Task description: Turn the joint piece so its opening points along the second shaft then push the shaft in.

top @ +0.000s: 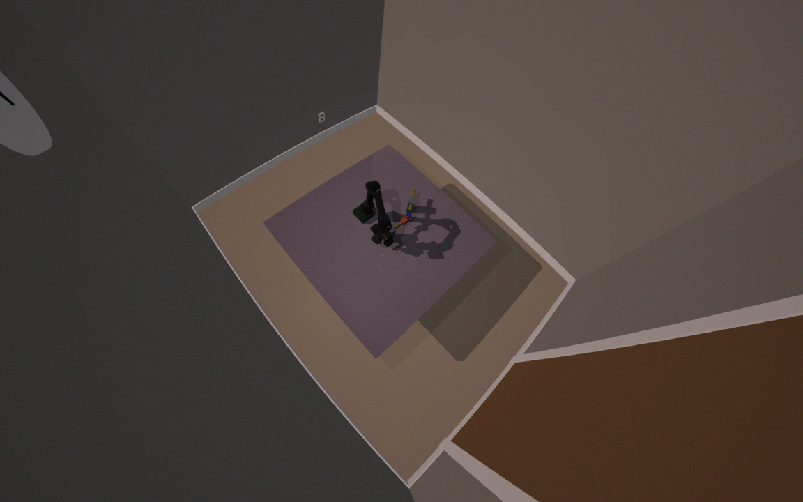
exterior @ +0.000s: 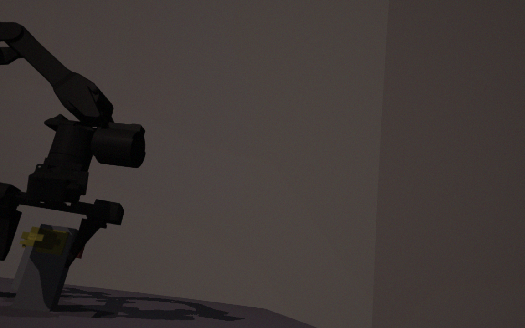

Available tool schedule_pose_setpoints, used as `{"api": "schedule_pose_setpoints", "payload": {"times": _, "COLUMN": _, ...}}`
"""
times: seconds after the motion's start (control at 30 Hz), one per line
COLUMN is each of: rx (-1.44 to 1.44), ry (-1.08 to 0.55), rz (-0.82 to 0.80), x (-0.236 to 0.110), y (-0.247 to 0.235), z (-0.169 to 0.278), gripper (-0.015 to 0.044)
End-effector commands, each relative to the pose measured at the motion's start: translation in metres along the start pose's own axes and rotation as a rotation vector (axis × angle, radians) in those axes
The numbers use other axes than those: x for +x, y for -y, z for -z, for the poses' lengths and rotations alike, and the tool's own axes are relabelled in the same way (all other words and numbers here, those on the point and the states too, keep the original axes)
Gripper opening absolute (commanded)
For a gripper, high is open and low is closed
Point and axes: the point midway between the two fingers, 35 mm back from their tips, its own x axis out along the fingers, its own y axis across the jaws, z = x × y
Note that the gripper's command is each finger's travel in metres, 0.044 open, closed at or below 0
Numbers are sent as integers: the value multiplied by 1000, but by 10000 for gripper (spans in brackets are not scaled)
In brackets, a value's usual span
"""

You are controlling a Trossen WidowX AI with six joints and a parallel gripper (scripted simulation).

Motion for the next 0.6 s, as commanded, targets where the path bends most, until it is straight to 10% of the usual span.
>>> {"api": "schedule_pose_setpoints", "payload": {"times": 0.0, "rx": -1, "ry": 0, "rz": 1, "x": 0, "y": 0, "z": 0, "gripper": 440}}
{"api": "schedule_pose_setpoints", "payload": {"times": 0.57, "rx": 0, "ry": 1, "rz": -1, "x": -30, "y": 0, "z": -1, "gripper": 440}}
